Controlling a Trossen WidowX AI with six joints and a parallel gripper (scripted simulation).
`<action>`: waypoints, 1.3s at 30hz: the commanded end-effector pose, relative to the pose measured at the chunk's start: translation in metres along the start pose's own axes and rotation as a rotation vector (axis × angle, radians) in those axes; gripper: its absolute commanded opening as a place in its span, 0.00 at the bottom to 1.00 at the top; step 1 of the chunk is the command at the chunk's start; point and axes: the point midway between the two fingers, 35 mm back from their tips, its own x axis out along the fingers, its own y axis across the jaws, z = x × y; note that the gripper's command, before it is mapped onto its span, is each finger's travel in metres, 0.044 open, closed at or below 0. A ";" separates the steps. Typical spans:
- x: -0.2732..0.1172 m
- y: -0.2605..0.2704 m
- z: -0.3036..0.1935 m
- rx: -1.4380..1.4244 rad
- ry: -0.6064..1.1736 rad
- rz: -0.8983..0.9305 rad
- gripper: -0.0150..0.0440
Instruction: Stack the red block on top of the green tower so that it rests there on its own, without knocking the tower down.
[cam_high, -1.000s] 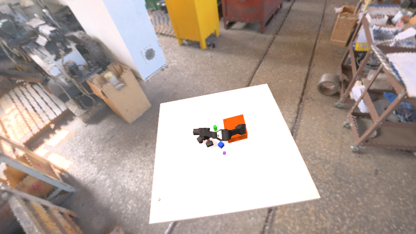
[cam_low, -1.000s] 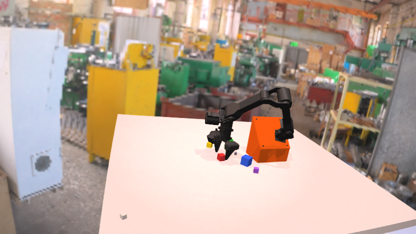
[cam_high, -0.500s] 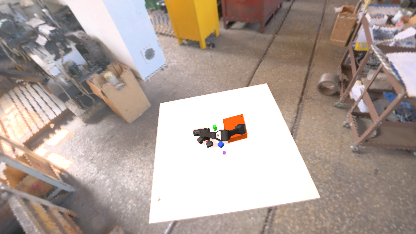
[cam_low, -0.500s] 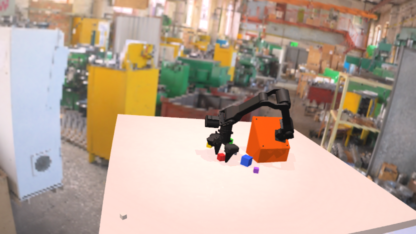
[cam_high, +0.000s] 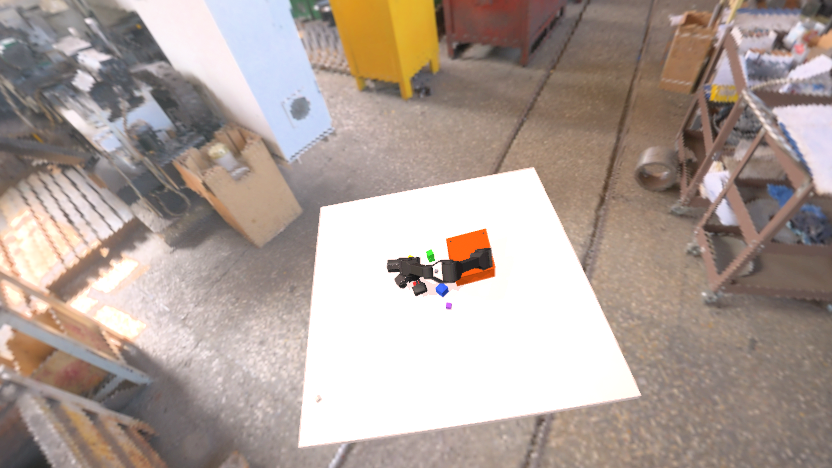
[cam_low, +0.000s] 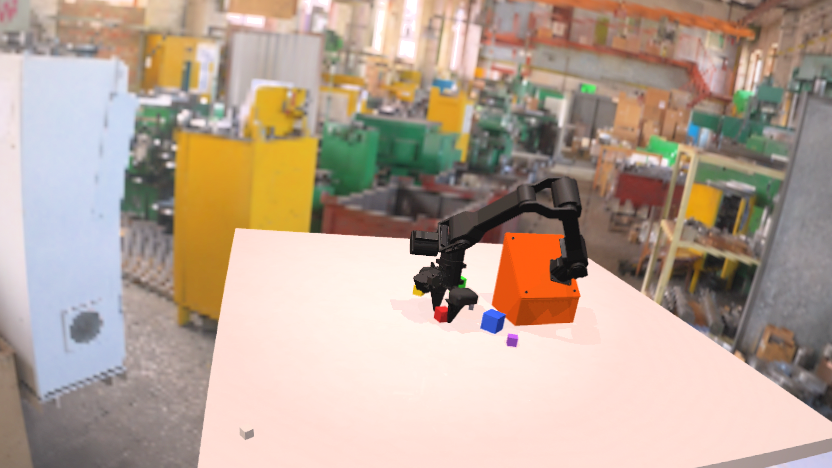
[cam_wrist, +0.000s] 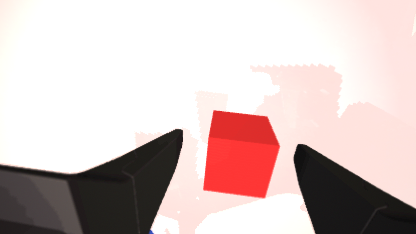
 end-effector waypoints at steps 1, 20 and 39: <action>0.000 0.001 0.000 0.004 -0.002 0.006 0.60; -0.029 0.000 0.000 0.003 -0.002 0.004 0.25; -0.111 -0.001 0.000 0.004 -0.001 0.001 0.25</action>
